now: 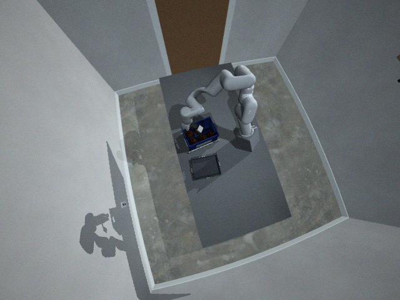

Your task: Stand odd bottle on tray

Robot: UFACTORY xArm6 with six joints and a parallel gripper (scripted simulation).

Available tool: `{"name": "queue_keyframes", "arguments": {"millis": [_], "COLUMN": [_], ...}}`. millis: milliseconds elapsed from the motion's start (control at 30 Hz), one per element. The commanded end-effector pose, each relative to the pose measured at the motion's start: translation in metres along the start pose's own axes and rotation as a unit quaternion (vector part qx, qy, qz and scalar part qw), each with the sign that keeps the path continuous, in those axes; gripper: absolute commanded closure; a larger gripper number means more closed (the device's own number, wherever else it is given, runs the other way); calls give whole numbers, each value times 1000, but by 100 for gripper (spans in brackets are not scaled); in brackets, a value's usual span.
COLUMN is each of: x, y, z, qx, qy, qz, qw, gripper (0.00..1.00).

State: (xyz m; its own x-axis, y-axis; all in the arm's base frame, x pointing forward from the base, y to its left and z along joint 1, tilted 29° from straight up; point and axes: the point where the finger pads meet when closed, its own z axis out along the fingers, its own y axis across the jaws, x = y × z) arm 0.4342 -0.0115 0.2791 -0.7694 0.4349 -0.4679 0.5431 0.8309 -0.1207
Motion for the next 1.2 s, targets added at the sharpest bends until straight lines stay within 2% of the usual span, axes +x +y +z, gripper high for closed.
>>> {"name": "queue_keyframes", "arguments": {"millis": [0, 767, 1167], "x": [-1, -2, -2], "y": [0, 1, 1], "z": [-1, 10, 25], "qx": [-1, -1, -1], "qy": [-1, -1, -1], "qz": [0, 1, 1], "qw": [1000, 1000, 1000], "gripper": [35, 35, 35]}}
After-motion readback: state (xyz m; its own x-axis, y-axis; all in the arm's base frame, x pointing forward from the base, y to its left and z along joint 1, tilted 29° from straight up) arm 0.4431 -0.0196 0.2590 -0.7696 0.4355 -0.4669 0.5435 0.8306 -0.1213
